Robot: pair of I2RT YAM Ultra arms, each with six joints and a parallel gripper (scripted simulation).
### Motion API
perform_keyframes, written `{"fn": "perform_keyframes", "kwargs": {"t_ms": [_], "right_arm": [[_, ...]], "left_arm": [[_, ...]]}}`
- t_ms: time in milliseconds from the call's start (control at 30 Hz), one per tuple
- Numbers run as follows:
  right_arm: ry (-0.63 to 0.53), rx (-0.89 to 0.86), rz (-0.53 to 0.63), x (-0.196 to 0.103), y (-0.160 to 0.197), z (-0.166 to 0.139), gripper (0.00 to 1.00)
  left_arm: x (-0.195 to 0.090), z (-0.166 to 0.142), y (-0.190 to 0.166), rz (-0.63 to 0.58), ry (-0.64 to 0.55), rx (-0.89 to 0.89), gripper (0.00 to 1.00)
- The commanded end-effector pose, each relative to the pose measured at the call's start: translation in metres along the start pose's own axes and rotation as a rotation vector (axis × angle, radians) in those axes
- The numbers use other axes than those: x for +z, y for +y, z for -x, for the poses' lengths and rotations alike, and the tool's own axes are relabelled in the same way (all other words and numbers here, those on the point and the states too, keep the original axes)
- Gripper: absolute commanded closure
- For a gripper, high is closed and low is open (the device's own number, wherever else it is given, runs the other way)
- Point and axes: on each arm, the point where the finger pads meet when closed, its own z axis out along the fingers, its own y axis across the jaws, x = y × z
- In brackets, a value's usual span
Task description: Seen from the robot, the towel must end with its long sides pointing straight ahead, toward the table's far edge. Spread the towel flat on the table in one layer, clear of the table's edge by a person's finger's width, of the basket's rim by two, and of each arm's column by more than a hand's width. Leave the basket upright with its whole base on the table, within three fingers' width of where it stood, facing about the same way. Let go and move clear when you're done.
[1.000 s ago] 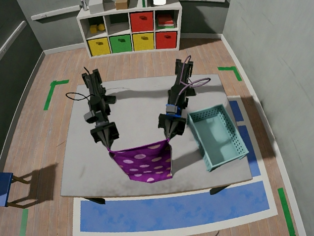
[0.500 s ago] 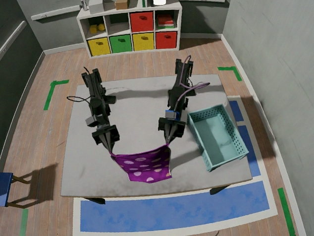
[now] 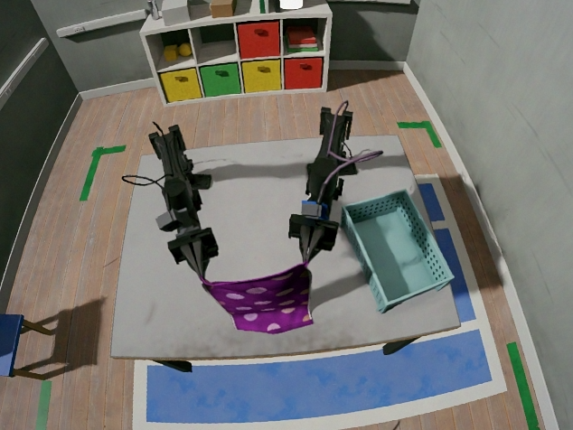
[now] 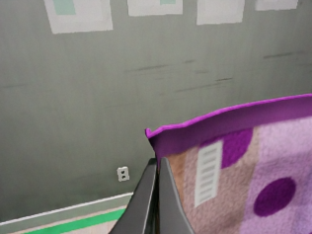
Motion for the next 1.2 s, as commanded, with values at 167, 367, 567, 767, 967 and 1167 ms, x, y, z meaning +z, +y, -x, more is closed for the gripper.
{"fn": "perform_keyframes", "kwargs": {"t_ms": [167, 367, 567, 767, 967, 1167], "right_arm": [[-0.05, 0.002, -0.008, -0.009, -0.002, 0.029, 1.0], [-0.05, 0.002, -0.008, -0.009, -0.002, 0.029, 1.0], [-0.05, 0.002, -0.008, -0.009, -0.002, 0.029, 1.0], [-0.05, 0.002, -0.008, -0.009, -0.002, 0.029, 1.0], [-0.05, 0.002, -0.008, -0.009, -0.002, 0.029, 1.0], [-0.147, 0.013, 0.025, 0.015, 0.02, 0.011, 1.0]], "left_arm": [[-0.008, 0.014, 0.005, 0.016, -0.014, 0.005, 1.0], [-0.008, 0.014, 0.005, 0.016, -0.014, 0.005, 1.0], [-0.008, 0.014, 0.005, 0.016, -0.014, 0.005, 1.0], [-0.008, 0.014, 0.005, 0.016, -0.014, 0.005, 1.0], [-0.008, 0.014, 0.005, 0.016, -0.014, 0.005, 1.0], [0.009, 0.007, 0.034, 0.059, -0.09, 0.017, 1.0]]}}
